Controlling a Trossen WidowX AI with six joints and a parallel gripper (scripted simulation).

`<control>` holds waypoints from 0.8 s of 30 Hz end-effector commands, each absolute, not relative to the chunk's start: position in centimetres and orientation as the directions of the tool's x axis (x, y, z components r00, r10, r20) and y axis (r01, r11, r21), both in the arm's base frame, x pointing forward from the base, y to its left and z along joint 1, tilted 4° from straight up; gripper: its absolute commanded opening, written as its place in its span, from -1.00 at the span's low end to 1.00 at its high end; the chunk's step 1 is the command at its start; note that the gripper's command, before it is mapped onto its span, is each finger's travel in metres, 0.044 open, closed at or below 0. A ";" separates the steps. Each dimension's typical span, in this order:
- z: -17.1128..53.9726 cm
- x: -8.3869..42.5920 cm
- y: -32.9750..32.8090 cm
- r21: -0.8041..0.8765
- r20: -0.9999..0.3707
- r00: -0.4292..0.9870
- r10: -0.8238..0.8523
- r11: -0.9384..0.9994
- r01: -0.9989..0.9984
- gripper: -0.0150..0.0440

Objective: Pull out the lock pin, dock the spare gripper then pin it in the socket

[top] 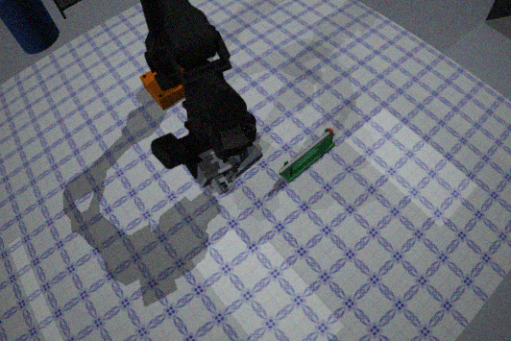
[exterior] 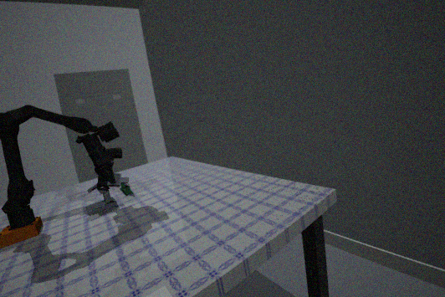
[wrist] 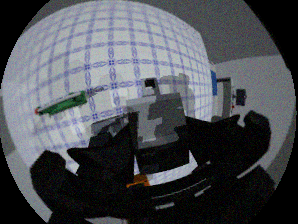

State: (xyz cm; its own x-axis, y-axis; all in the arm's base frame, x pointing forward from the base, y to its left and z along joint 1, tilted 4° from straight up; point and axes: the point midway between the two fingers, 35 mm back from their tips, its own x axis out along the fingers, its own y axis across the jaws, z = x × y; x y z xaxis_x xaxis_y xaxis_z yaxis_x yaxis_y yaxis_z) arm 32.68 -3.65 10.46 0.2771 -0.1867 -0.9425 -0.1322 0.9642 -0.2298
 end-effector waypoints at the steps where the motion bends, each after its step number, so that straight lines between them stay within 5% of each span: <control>1: 10.9 32.2 -3.1 -0.282 -0.938 0.261 -0.229 0.941 -0.188 -0.49; 24: 11.9 28.2 -1.0 -0.456 -0.872 0.128 -0.472 0.689 -0.564 -0.49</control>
State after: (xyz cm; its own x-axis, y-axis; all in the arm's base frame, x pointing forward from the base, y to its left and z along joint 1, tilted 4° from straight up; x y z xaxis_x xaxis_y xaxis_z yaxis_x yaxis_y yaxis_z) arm 28.42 -1.08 11.42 0.1283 -0.4341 -0.8917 -0.5200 0.7361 -0.4332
